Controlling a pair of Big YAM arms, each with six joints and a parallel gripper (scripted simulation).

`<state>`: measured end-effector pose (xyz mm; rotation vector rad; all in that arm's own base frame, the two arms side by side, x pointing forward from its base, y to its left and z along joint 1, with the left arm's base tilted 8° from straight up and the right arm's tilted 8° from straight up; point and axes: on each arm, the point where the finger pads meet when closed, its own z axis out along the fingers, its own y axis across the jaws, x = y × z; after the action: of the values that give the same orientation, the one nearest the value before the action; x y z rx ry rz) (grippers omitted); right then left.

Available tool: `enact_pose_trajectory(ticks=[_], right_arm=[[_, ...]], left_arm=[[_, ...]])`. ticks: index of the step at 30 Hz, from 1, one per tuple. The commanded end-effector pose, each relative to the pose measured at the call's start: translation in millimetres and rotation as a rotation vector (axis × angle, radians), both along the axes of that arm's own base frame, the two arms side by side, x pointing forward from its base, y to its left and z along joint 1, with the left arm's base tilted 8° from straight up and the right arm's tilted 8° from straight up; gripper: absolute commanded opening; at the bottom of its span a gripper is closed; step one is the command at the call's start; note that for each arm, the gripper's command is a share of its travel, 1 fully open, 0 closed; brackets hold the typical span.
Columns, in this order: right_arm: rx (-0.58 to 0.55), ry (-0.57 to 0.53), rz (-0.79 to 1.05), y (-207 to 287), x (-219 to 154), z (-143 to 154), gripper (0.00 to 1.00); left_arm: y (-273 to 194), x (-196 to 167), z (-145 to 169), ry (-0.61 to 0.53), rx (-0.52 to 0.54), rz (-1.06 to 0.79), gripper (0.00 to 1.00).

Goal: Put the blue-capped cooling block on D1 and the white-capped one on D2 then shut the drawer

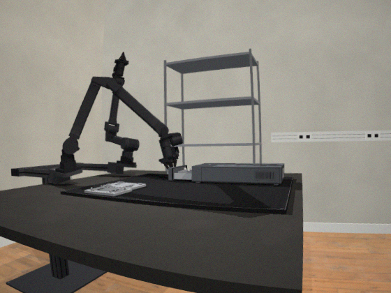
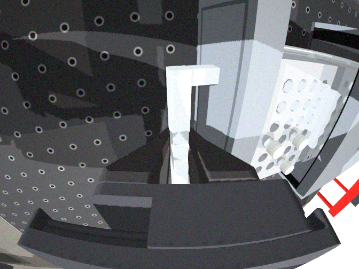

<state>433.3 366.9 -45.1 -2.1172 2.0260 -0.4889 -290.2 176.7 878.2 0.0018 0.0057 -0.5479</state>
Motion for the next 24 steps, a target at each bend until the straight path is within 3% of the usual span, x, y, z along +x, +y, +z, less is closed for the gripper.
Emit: enact_pose_trajectory(ticks=[1, 13, 17, 24], right_arm=[[0.034, -0.021, 0.005, 14, -14, 11, 0.0], [0.014, -0.002, 0.005, 10, -31, -4, 0.0], [0.037, -0.019, 0.005, 14, -33, 10, 0.0], [0.023, -0.009, 0.005, 11, -41, 4, 0.0]], left_arm=[[-14, 18, 8, 0.029, 0.019, 0.008, 0.0], [-14, 18, 8, 0.029, 0.019, 0.008, 0.0], [-14, 18, 8, 0.029, 0.019, 0.008, 0.0], [-14, 18, 8, 0.029, 0.019, 0.008, 0.0]])
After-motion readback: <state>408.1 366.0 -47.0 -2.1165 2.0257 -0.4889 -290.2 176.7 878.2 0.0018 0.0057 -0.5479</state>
